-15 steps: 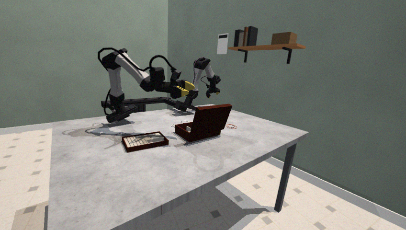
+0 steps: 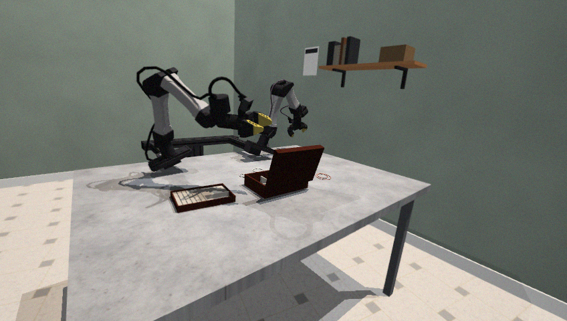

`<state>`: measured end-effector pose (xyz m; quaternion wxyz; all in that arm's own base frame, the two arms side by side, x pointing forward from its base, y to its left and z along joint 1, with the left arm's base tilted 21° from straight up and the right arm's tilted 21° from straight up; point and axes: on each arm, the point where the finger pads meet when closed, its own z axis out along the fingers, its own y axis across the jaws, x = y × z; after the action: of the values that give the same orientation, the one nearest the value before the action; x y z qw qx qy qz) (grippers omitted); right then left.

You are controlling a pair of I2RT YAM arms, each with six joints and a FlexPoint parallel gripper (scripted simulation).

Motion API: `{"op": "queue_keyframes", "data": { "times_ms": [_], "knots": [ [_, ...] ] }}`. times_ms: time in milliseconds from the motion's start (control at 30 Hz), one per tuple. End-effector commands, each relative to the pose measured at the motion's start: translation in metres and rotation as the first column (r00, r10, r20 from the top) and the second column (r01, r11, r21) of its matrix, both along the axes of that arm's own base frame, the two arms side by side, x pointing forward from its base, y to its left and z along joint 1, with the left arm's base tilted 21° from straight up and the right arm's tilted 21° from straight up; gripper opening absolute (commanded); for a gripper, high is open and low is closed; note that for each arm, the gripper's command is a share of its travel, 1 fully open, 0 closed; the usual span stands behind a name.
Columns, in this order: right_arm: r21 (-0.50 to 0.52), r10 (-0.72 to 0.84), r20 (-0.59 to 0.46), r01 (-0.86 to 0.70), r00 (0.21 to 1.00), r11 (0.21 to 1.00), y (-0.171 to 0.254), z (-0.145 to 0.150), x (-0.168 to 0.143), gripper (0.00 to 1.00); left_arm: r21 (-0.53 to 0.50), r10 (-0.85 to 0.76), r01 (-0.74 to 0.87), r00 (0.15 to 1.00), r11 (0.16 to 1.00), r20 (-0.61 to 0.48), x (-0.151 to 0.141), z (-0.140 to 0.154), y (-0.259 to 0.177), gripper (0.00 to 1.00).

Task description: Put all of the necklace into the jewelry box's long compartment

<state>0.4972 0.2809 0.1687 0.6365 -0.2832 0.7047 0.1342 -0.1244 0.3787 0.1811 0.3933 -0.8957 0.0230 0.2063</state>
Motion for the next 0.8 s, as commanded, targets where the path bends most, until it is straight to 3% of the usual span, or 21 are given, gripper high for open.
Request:
{"op": "queue_keyframes", "data": {
  "times_ms": [0,233,600,767],
  "knots": [
    [0.008,0.007,0.017,-0.007,1.0,1.0,0.003,0.008,-0.001,1.0,0.018,0.004,-0.004,1.0,1.0,-0.006,-0.002,0.007,0.001,1.0],
    [-0.007,0.0,-0.023,0.0,1.0,1.0,0.012,0.003,-0.01,1.0,0.034,-0.036,0.037,0.999,0.999,-0.038,0.005,0.011,-0.001,1.0],
    [-0.042,0.037,-0.076,-0.041,0.996,0.998,0.044,-0.006,-0.039,1.0,0.006,-0.199,0.203,0.963,0.979,-0.18,0.041,0.006,-0.025,1.0],
    [-0.065,0.059,-0.106,-0.066,0.993,0.996,0.062,-0.012,-0.056,1.0,-0.081,-0.369,0.361,0.884,0.929,-0.287,0.082,-0.011,-0.059,1.0]
  ]
}}
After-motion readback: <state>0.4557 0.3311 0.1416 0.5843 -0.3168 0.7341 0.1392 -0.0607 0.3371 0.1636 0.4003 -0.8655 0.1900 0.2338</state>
